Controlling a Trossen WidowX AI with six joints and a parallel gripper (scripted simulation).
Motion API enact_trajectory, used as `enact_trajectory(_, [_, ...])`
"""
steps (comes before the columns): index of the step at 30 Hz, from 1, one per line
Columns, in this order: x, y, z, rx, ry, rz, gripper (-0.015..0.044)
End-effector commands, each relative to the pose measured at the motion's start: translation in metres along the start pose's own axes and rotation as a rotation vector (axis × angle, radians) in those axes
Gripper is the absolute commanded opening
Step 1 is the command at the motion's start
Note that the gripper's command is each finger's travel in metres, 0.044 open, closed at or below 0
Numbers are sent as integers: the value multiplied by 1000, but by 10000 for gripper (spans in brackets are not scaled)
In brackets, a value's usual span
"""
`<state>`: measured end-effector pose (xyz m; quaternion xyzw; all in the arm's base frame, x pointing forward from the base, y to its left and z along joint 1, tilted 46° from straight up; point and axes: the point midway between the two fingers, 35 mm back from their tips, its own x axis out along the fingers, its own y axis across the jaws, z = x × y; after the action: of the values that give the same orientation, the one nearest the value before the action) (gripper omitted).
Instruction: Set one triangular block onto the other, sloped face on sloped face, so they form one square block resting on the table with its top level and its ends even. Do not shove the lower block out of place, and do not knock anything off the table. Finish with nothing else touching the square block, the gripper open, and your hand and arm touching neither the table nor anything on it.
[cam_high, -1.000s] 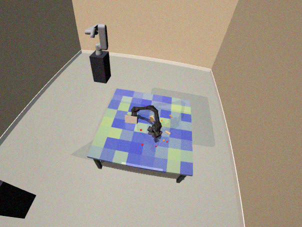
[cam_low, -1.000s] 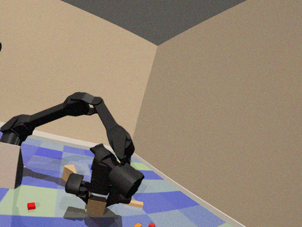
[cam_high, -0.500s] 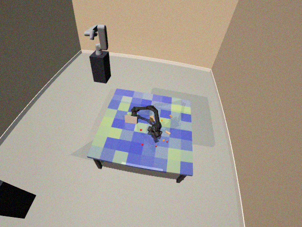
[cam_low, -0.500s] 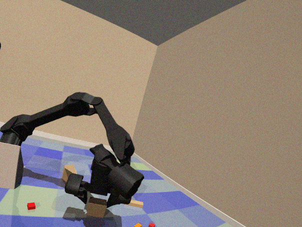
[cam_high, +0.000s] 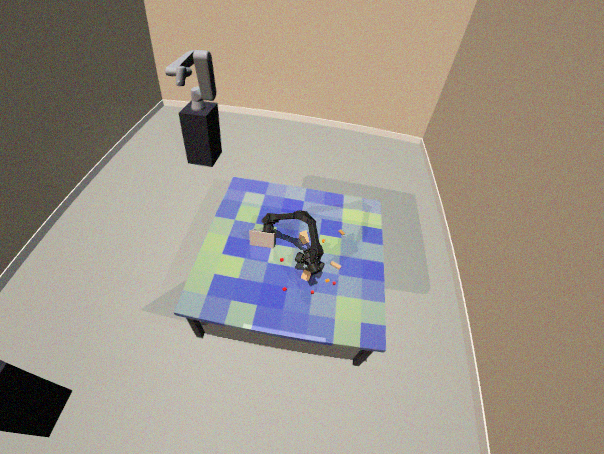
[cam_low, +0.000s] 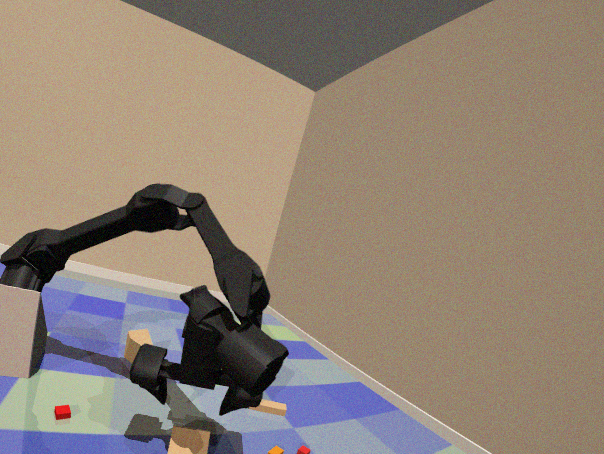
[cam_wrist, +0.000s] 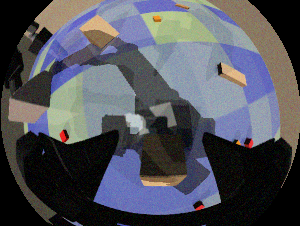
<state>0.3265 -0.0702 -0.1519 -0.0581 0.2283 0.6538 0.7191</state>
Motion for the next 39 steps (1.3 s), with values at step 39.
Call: enact_trajectory(39, [17, -6, 21, -11, 1167, 1, 440])
